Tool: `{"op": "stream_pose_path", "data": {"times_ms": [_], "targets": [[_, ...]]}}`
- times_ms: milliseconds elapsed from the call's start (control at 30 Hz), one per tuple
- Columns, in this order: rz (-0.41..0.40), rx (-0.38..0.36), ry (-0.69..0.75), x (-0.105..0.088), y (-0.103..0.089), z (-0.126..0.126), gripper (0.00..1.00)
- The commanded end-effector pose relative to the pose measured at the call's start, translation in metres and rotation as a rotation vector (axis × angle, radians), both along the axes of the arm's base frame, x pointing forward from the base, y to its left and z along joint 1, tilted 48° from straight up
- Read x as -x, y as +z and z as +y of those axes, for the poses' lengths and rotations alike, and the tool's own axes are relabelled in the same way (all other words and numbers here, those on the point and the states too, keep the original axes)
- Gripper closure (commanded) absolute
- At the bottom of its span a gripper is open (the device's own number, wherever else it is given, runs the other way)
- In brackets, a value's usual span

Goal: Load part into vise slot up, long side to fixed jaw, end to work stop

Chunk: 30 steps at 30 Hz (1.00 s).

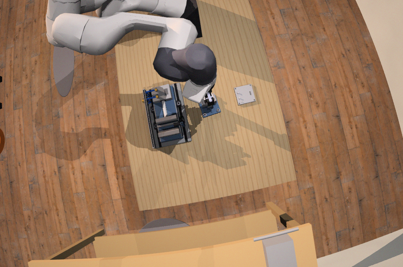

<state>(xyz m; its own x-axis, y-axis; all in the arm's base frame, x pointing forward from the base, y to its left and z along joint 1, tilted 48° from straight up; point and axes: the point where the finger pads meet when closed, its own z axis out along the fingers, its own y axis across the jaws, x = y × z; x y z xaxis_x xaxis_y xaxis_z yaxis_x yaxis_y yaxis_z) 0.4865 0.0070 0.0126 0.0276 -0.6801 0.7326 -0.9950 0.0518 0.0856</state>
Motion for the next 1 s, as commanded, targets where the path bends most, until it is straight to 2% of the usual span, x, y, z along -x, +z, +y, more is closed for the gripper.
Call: {"op": "stream_pose_path", "data": {"times_ms": [0, 467, 567, 967], "targets": [[0.029, -0.008, 0.026, -0.001, 0.003, 0.001, 1.00], [0.201, -0.054, 0.180, -0.012, 0.023, -0.017, 1.00], [0.206, -0.055, 0.185, -0.012, 0.024, -0.018, 1.00], [0.338, -0.086, 0.311, -0.020, 0.043, -0.035, 1.00]]}}
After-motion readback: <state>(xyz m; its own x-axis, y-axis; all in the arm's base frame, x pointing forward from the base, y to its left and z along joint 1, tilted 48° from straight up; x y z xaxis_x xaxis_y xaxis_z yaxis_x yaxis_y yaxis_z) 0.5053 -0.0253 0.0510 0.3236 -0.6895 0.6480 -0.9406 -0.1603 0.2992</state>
